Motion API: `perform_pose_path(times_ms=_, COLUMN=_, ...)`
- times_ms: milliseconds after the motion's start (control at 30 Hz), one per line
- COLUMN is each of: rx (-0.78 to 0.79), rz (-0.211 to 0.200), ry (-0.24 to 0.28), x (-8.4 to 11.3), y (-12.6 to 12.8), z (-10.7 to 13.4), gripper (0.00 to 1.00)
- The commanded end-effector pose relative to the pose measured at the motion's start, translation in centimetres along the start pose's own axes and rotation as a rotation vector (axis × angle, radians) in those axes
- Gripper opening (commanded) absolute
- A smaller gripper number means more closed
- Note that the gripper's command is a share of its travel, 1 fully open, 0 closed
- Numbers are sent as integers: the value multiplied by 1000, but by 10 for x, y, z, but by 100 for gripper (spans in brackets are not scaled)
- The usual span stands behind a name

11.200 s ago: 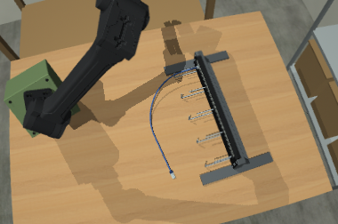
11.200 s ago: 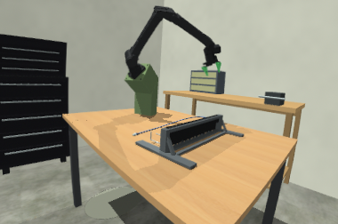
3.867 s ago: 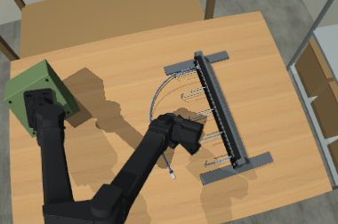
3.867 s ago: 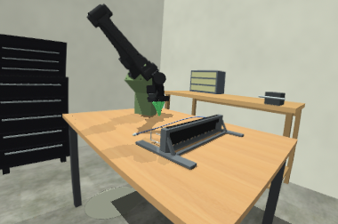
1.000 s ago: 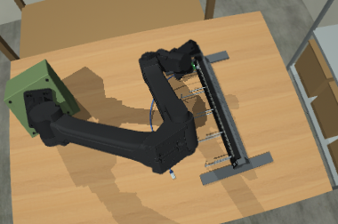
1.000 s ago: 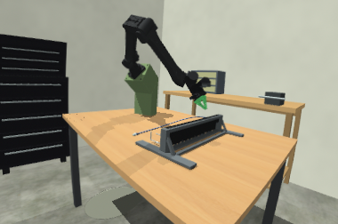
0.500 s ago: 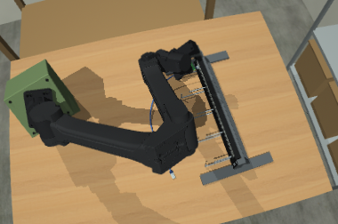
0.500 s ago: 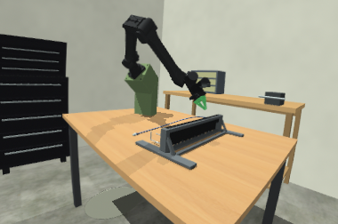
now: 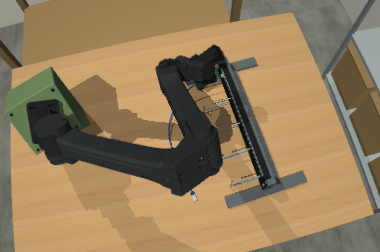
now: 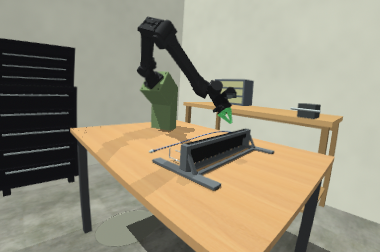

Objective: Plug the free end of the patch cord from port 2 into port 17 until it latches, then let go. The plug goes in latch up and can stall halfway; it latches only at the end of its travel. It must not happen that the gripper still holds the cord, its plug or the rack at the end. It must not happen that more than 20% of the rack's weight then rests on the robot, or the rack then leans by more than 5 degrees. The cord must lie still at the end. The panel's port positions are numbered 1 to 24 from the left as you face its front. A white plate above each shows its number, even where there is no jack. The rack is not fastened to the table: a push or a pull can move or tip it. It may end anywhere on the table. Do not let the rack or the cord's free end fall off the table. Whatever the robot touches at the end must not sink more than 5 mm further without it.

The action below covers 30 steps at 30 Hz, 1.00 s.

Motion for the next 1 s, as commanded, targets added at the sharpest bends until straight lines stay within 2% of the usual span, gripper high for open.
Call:
perform_pose_path(times_ms=0, rx=9, rz=11, ry=8, x=-8, y=-3, z=4, gripper=0)
perform_pose_path(times_ms=800, rx=10, rz=10, ry=9, x=-6, y=-3, z=6, gripper=0)
perform_pose_path(times_ms=967, rx=1, rz=10, ry=-4, x=5, y=-4, z=0, gripper=0)
Point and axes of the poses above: the point where the finger pads meet when closed, its own x axis back along the fingers, its own y axis across the jaws, z = x × y, the point moved 9 cm from there along x, back along the fingers, and after that the axes turned 13 degrees about -x, right-handed, at the moved point
